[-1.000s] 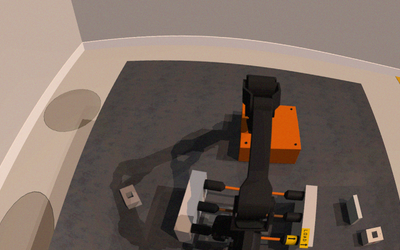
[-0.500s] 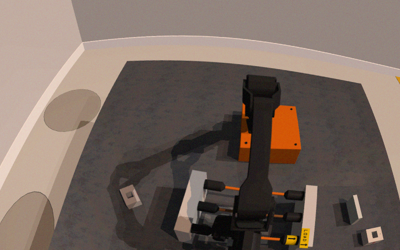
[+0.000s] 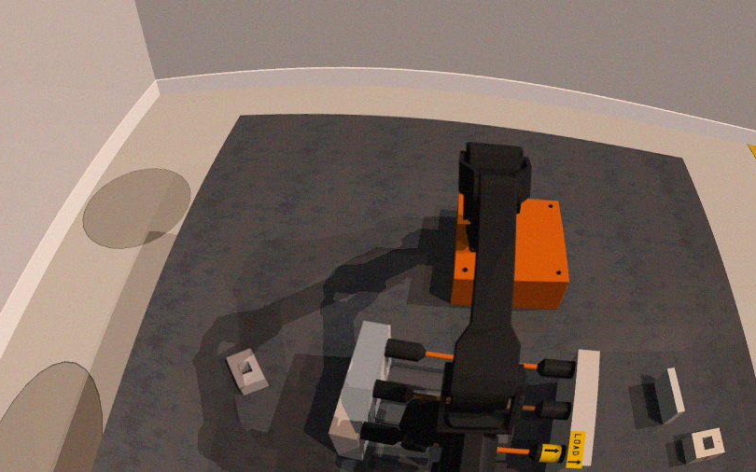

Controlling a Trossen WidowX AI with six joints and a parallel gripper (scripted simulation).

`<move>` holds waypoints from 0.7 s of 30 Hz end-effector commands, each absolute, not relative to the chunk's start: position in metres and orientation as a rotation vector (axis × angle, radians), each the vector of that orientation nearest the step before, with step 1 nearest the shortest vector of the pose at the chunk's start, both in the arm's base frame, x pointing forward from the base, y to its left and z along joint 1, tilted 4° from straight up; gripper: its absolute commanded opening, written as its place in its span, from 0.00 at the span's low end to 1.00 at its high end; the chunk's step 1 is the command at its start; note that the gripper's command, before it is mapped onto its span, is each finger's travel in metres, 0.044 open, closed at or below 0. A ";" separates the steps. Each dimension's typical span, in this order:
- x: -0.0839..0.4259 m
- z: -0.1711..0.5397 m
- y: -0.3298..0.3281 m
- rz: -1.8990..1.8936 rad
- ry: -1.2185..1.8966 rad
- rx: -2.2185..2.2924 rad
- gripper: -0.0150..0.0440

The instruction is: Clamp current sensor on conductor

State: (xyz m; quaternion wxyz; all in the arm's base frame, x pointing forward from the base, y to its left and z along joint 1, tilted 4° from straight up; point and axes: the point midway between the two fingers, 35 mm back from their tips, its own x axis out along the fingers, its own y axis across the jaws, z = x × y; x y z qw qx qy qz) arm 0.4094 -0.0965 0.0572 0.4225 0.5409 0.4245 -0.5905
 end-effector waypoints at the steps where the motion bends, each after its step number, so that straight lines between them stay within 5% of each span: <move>1: 0.413 0.115 -0.095 -1.453 1.029 1.370 1.00; 10: 0.409 0.135 -0.092 -1.451 1.025 1.356 1.00; 21: 0.373 0.123 0.004 -1.260 0.765 0.511 1.00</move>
